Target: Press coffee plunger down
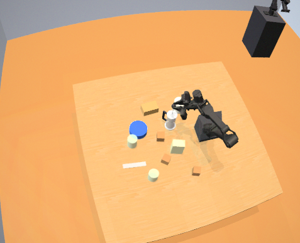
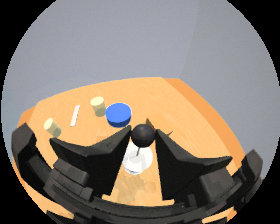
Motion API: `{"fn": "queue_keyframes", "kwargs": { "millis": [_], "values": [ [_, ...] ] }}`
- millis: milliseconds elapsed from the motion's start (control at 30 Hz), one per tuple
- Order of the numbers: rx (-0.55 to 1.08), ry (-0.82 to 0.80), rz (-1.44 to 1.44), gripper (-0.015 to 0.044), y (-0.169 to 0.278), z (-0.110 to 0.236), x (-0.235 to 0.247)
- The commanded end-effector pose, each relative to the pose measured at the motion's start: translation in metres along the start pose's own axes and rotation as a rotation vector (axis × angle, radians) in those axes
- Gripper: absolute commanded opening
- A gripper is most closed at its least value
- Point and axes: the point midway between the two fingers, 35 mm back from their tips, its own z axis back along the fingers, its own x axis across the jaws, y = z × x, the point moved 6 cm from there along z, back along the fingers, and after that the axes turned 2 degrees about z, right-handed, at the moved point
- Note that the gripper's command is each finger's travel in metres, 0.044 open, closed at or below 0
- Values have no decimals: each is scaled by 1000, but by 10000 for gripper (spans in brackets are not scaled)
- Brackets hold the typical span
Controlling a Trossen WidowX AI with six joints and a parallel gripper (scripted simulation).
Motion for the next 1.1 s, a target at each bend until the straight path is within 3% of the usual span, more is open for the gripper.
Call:
{"fn": "queue_keyframes", "kwargs": {
  "millis": [0,1067],
  "values": [
    [48,2,-24,119,18,-9,-1],
    [44,-1,-26,119,52,-41,3]
  ]
}}
